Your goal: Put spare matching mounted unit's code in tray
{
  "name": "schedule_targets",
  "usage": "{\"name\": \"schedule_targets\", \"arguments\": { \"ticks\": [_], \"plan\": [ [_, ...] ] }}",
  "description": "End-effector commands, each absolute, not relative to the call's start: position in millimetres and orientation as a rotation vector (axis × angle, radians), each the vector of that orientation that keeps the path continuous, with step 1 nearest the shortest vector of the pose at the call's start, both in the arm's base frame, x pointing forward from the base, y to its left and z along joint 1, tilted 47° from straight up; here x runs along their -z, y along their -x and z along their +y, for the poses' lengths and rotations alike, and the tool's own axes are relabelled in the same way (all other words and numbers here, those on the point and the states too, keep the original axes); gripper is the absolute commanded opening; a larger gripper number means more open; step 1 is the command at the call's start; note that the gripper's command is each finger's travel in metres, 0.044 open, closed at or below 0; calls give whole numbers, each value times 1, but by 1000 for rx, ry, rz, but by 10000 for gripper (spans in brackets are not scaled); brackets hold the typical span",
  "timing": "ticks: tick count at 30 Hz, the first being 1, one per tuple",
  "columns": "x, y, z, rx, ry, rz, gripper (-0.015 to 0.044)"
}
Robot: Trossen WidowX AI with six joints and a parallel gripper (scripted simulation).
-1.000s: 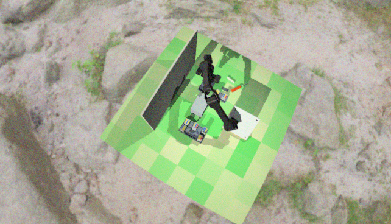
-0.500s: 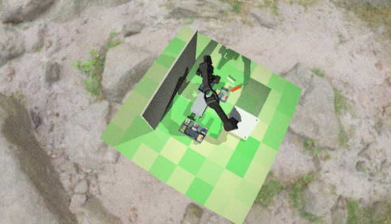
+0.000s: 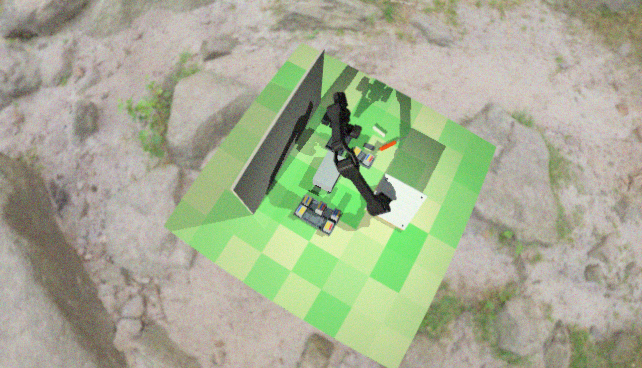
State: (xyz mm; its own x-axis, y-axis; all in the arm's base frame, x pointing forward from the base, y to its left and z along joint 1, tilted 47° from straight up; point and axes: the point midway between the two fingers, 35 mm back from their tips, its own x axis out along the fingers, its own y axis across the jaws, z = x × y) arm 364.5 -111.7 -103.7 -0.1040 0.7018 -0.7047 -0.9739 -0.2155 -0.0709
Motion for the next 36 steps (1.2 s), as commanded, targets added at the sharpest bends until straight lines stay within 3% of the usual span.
{"name": "schedule_targets", "arguments": {
  "ticks": [1,36],
  "plan": [
    [107,-364,-108,-1656,734,497,0],
    [126,-361,-88,-1656,733,496,0]
  ]
}}
